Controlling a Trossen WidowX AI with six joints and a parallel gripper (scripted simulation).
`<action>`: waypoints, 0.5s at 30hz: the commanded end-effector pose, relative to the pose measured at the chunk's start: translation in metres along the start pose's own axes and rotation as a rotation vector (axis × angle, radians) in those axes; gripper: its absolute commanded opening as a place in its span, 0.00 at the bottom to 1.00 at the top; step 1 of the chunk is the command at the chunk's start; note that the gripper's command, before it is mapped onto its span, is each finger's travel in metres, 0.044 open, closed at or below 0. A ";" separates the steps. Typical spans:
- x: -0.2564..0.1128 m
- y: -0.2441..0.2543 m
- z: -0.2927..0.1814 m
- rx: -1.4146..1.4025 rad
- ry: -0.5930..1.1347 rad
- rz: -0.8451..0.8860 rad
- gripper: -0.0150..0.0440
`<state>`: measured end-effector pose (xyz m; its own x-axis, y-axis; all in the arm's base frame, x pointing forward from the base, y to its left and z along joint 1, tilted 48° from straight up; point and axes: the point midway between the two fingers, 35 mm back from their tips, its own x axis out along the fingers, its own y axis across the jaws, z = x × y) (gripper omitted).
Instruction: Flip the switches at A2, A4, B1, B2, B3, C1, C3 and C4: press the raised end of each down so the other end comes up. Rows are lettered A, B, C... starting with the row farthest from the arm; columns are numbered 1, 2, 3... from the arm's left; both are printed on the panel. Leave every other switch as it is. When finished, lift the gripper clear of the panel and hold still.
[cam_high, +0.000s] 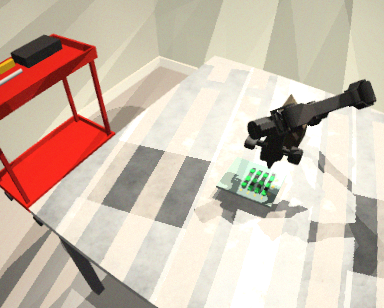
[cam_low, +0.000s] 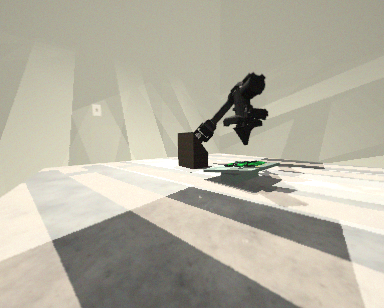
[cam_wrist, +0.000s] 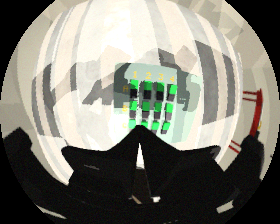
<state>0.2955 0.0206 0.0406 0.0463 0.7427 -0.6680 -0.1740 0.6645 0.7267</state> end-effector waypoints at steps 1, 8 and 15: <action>0.000 0.011 -0.008 0.009 -0.007 0.002 0.25; 0.035 0.011 -0.009 0.009 -0.034 0.003 0.25; 0.045 0.012 -0.009 0.009 -0.034 0.004 0.25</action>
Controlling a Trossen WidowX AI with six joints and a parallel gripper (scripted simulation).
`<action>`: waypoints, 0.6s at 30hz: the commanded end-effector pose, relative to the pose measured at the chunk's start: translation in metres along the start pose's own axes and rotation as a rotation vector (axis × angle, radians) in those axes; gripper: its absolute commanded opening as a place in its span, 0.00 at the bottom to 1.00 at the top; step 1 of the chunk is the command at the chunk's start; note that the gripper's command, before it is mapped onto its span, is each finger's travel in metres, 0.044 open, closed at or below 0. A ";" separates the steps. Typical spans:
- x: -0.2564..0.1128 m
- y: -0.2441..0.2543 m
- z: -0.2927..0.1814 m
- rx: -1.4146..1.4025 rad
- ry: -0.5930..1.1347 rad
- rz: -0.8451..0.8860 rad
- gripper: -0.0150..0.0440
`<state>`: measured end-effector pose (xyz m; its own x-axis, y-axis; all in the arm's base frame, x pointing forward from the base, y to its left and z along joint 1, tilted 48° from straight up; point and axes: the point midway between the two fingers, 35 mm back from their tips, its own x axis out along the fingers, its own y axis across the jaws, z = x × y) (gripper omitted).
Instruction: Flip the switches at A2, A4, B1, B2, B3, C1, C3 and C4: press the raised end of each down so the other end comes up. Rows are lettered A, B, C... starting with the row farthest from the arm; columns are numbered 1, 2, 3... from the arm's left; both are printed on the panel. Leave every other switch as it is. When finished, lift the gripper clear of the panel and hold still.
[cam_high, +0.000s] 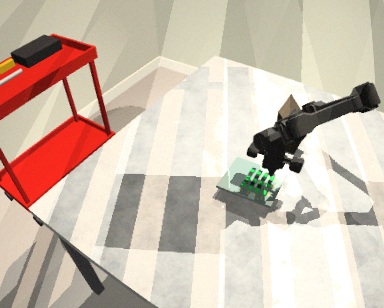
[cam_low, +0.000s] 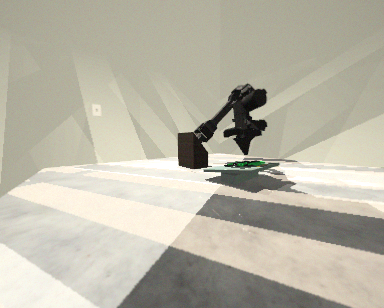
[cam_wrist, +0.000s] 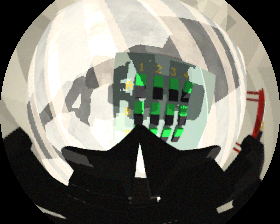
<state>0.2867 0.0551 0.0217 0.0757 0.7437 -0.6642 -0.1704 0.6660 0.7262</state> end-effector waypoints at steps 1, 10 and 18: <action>0.007 0.001 -0.001 0.005 -0.004 0.005 0.25; 0.019 0.001 -0.001 0.005 -0.004 0.005 0.25; 0.021 0.001 -0.001 0.005 -0.004 0.005 0.25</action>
